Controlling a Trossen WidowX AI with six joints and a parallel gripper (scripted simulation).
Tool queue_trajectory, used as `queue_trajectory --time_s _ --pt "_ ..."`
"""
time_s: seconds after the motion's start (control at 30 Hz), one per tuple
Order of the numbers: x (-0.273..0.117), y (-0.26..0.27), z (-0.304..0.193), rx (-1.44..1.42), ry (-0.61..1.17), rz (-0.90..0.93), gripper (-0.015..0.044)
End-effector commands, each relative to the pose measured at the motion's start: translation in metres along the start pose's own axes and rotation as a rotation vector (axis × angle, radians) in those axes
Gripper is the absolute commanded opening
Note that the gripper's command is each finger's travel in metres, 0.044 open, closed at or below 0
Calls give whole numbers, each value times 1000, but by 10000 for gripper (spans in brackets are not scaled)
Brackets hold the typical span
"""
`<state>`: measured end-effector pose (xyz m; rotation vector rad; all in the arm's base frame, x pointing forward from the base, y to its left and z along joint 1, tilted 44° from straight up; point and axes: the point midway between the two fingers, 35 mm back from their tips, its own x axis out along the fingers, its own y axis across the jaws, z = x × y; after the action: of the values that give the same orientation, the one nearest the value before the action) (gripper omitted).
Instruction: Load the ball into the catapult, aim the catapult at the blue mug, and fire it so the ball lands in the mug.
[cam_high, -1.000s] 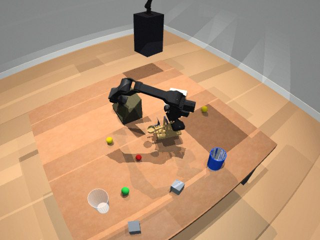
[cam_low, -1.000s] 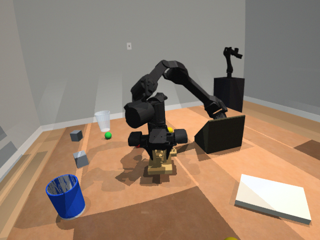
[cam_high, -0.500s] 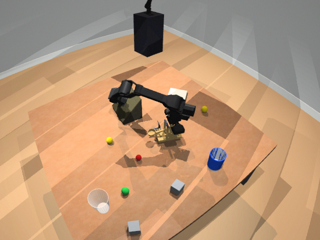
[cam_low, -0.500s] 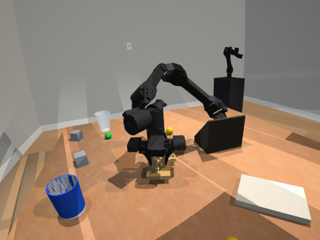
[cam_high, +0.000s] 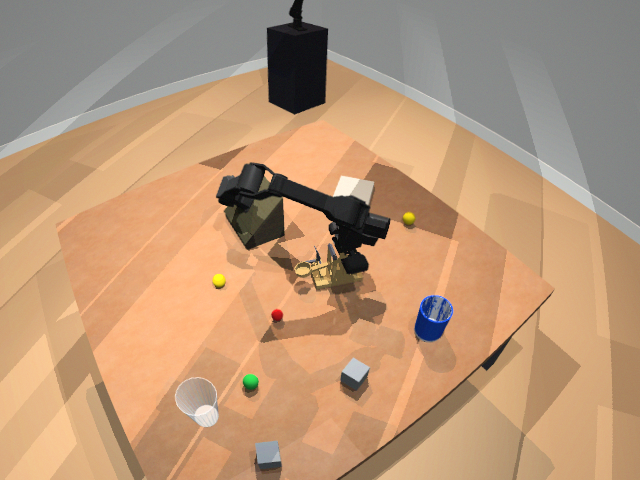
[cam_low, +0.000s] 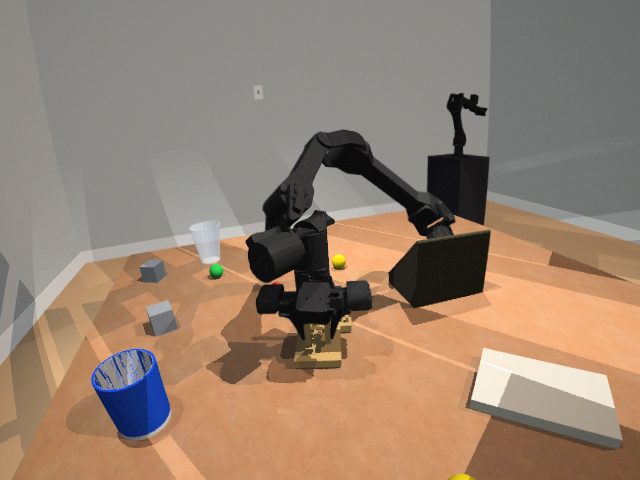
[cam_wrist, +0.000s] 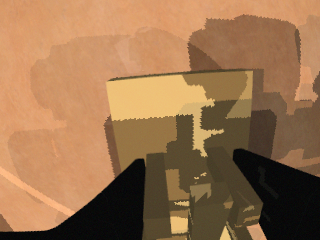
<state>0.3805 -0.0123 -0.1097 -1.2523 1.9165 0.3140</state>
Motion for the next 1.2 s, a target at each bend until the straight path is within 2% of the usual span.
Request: queue_trajectory --time_s 0.0,0.03,0.5,0.6,0.8,0.9,0.93,1.17 --pt "-1 0 0 0 -1 -1 0" --pt "-1 0 0 0 -1 -1 0" --pt "-1 0 0 0 -1 -1 368" --pt "-21 -2 2 -1 -3 0 440" --pt "-99 2 2 -4 -4 4 440" --pt "-101 2 1 -4 -4 4 440" --pt "-86 1 5 -13 -5 -6 440" --pt "-94 3 2 -3 3 -4 440"
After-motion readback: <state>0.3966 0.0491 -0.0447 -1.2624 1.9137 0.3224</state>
